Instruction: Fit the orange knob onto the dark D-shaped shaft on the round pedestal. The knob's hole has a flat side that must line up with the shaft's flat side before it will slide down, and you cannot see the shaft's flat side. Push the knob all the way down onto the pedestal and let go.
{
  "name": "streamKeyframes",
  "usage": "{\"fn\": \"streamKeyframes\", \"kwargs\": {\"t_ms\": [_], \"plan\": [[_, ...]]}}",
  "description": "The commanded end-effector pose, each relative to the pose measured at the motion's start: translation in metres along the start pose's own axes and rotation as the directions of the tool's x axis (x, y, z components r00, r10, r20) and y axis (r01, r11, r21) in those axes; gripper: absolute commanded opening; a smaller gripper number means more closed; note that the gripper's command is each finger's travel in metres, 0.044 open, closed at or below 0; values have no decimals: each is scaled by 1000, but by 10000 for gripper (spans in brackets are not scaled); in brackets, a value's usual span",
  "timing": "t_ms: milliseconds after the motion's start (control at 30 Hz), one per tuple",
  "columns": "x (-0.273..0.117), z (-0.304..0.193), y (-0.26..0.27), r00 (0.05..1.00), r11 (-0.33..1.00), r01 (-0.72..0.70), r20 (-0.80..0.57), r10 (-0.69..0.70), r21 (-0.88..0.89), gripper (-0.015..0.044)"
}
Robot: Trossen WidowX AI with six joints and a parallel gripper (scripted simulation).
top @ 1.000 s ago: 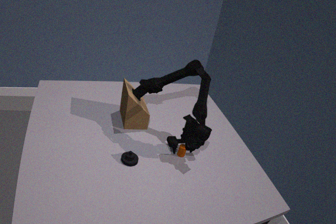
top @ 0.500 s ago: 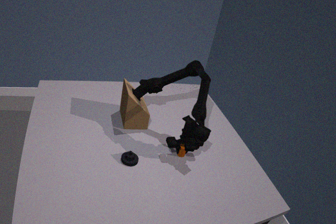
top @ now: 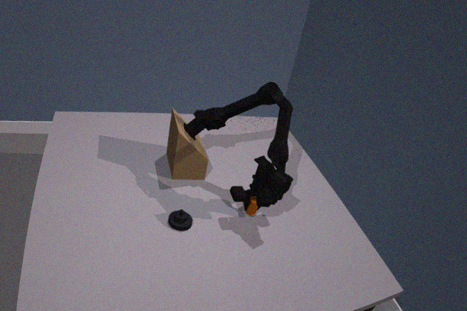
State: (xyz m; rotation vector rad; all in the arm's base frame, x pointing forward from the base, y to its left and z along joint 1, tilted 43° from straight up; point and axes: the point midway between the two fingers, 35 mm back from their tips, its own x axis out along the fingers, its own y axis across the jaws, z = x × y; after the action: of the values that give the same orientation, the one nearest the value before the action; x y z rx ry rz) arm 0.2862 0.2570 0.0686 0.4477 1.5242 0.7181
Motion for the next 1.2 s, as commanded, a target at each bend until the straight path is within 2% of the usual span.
{"fn": "streamKeyframes", "kwargs": {"t_ms": [0,433,733,1167], "plan": [[-29,7,3,1000,1000,-6,21,6,-12,0],[-116,-5,1,1000,1000,-13,3,13,28,0],[-115,-2,-5,1000,1000,-10,5,10,28,0],[-108,12,-42,1000,998,4,7,-4,62,0]]}}
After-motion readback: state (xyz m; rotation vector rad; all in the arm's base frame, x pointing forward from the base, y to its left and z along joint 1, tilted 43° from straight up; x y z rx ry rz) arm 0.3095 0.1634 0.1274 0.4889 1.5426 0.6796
